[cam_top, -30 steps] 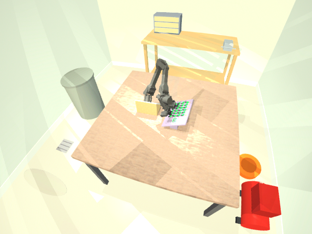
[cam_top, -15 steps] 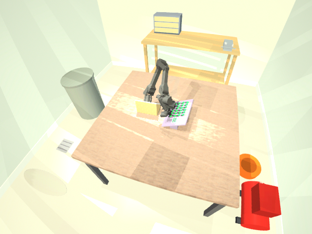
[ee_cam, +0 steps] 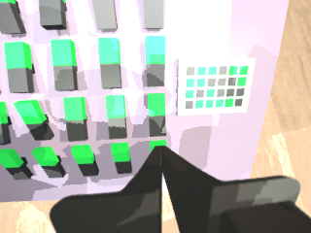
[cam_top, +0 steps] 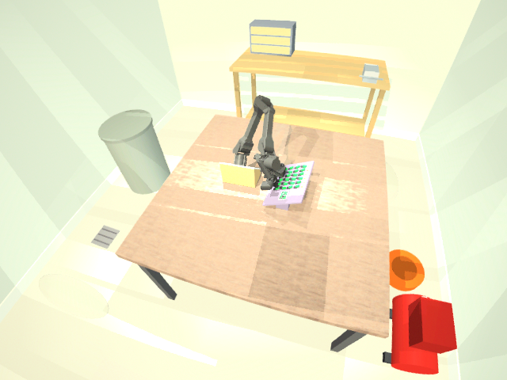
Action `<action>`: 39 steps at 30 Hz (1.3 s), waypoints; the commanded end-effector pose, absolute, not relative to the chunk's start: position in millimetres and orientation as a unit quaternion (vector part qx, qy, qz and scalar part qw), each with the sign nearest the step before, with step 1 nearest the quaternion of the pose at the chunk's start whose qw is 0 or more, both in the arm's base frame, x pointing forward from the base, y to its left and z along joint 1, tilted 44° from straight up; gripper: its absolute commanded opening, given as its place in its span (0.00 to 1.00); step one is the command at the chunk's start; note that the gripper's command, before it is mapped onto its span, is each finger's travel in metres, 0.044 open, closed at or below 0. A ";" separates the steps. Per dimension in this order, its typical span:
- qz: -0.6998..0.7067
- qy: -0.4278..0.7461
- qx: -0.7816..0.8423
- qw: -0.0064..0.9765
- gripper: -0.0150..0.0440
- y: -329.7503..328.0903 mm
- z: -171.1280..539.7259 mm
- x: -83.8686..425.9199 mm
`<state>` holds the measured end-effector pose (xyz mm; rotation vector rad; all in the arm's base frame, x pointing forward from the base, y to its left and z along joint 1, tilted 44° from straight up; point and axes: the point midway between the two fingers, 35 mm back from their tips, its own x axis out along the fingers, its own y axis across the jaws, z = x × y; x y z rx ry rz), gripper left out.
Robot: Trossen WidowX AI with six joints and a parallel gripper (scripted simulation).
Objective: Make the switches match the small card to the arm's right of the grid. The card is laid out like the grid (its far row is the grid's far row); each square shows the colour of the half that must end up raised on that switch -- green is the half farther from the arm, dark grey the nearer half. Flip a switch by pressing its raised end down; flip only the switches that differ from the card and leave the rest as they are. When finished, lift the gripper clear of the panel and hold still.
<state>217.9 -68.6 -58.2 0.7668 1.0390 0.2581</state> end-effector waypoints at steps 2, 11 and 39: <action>0.120 0.483 0.360 0.789 0.25 -66.5 -58.8 217.0; 0.120 0.483 0.360 0.789 0.25 -65.8 -59.6 217.6; 0.120 0.483 0.360 0.789 0.25 -63.8 -62.1 219.6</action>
